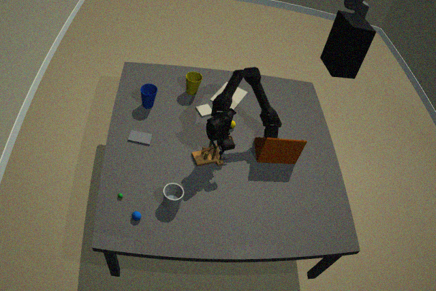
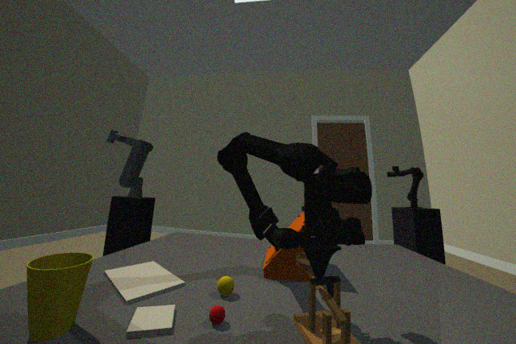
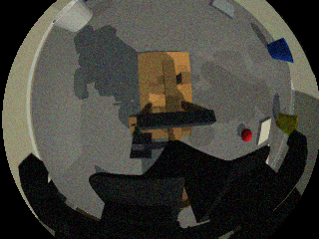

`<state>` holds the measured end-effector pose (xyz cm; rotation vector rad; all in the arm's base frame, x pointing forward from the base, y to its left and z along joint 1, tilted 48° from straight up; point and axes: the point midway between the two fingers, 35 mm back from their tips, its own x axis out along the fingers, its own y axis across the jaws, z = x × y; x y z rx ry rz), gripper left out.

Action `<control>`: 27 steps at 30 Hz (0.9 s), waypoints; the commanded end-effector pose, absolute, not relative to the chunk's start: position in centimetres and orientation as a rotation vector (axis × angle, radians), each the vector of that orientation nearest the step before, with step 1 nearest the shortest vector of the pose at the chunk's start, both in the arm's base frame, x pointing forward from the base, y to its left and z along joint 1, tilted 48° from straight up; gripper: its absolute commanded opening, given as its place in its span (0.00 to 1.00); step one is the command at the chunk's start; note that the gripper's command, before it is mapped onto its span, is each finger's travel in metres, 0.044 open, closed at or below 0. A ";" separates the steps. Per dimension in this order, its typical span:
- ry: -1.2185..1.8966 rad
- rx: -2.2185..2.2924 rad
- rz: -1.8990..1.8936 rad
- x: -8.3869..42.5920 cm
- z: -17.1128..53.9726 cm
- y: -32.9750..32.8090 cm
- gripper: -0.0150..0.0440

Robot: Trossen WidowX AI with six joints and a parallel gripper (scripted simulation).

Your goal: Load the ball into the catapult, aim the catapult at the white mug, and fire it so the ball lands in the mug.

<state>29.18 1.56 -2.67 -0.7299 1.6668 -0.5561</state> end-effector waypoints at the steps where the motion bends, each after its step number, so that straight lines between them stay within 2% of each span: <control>1: 1.673 -0.739 -0.558 28.6 -2.9 0.8 0.25; 27: 1.673 -0.740 -0.559 27.1 -5.1 -1.8 0.25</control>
